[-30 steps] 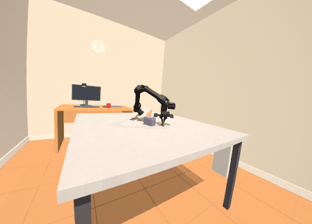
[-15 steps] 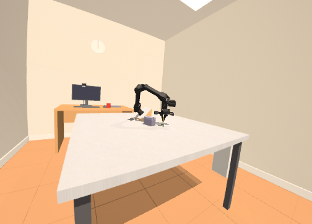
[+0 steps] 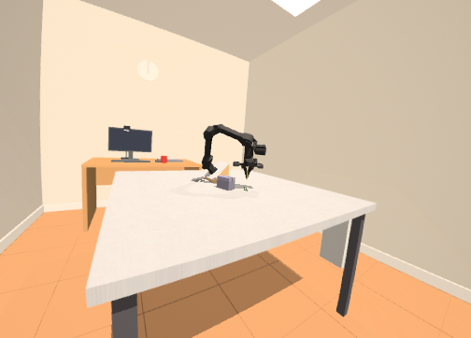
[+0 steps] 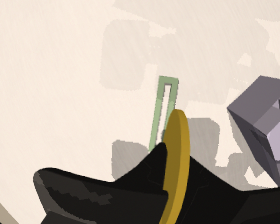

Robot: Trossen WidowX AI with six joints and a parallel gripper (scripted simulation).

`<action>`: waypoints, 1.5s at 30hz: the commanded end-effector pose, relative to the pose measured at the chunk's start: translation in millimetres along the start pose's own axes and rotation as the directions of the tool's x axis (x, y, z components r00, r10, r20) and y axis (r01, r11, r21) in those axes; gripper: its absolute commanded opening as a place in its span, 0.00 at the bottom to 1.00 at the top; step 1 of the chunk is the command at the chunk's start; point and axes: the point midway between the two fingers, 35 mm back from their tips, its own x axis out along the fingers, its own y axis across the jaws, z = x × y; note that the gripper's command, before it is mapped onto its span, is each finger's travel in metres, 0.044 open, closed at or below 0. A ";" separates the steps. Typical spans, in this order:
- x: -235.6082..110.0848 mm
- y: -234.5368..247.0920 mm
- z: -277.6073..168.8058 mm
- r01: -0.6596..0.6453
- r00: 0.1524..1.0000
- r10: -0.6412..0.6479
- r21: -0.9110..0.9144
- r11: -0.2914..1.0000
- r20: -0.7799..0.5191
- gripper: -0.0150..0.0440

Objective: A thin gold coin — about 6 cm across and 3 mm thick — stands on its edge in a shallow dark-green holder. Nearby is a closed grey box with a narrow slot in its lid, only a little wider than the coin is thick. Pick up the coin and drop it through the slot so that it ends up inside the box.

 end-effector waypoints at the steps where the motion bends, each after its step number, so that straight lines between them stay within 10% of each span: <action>1: -12.4 1.2 0.7 -0.010 1.000 0.010 0.008 1.000 0.001 0.25; 13: -34.0 -1.3 -0.7 -0.008 1.000 0.008 -0.016 1.000 0.001 0.25; 45: -34.5 -2.0 0.8 -0.005 1.000 0.008 -0.752 0.659 0.001 0.25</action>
